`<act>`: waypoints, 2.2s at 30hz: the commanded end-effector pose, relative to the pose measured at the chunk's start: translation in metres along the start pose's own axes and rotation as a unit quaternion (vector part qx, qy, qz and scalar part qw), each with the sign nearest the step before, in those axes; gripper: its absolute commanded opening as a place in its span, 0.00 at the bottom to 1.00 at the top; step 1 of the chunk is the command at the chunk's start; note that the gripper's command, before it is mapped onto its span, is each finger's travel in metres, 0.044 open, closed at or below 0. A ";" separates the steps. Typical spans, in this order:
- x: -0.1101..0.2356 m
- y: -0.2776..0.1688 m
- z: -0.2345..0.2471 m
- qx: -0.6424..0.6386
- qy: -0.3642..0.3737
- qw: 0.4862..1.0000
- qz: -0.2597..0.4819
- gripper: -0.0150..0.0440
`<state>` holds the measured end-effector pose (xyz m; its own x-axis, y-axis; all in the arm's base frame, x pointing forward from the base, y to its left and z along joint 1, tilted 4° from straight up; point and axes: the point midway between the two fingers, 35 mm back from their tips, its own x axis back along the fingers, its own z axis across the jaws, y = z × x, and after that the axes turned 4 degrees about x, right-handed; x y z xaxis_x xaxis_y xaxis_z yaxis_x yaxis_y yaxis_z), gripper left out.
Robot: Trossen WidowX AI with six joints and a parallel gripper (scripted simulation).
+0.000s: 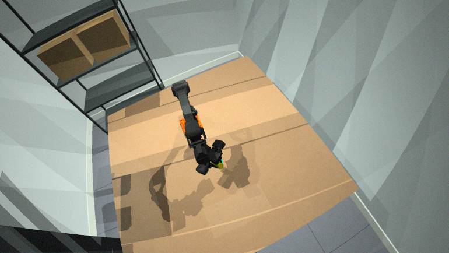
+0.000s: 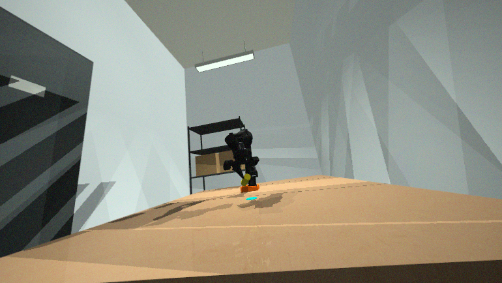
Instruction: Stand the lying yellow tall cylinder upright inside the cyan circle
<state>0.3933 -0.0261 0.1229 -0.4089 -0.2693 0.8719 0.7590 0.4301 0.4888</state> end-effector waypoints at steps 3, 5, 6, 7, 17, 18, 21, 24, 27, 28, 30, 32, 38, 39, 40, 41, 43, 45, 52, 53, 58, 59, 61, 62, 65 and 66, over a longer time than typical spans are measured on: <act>-0.002 0.002 -0.003 -0.008 0.000 1.000 -0.021 0.43; -0.003 0.002 -0.004 -0.010 -0.001 1.000 -0.028 0.43; -0.003 0.002 -0.005 -0.011 -0.001 0.999 -0.032 0.43; -0.004 0.002 -0.005 -0.012 -0.001 0.999 -0.035 0.43; -0.007 0.004 -0.010 -0.022 -0.003 0.997 -0.069 0.43; -0.007 0.004 -0.011 -0.023 -0.003 0.997 -0.073 0.43; -0.008 0.005 -0.012 -0.025 -0.003 0.996 -0.083 0.43; -0.008 0.005 -0.013 -0.028 -0.003 0.995 -0.093 0.43; -0.009 0.005 -0.015 -0.030 -0.004 0.994 -0.103 0.43; -0.009 0.005 -0.015 -0.031 -0.004 0.994 -0.106 0.43; -0.009 0.005 -0.016 -0.032 -0.004 0.993 -0.113 0.43; -0.009 0.006 -0.017 -0.033 -0.004 0.992 -0.119 0.43; -0.010 0.006 -0.019 -0.037 -0.004 0.990 -0.139 0.43; -0.010 0.006 -0.019 -0.037 -0.004 0.989 -0.142 0.43; -0.010 0.006 -0.020 -0.038 -0.004 0.989 -0.145 0.43; -0.010 0.006 -0.020 -0.038 -0.004 0.988 -0.149 0.43; -0.010 0.006 -0.021 -0.039 -0.004 0.987 -0.155 0.43; -0.010 0.006 -0.021 -0.040 -0.004 0.986 -0.161 0.43; -0.009 0.006 -0.023 -0.043 -0.004 0.982 -0.183 0.43; -0.009 0.006 -0.024 -0.043 -0.004 0.982 -0.187 0.43; -0.009 0.005 -0.025 -0.044 -0.003 0.978 -0.202 0.43; -0.008 0.005 -0.025 -0.044 -0.003 0.978 -0.205 0.43; -0.008 0.005 -0.025 -0.045 -0.003 0.976 -0.211 0.43; -0.008 0.005 -0.026 -0.045 -0.003 0.976 -0.214 0.43; -0.007 0.004 -0.026 -0.045 -0.003 0.974 -0.223 0.43; -0.007 0.004 -0.026 -0.045 -0.002 0.973 -0.226 0.43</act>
<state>0.4131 -0.0447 0.1170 -0.7045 -0.4022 0.5848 0.5549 0.2016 0.8071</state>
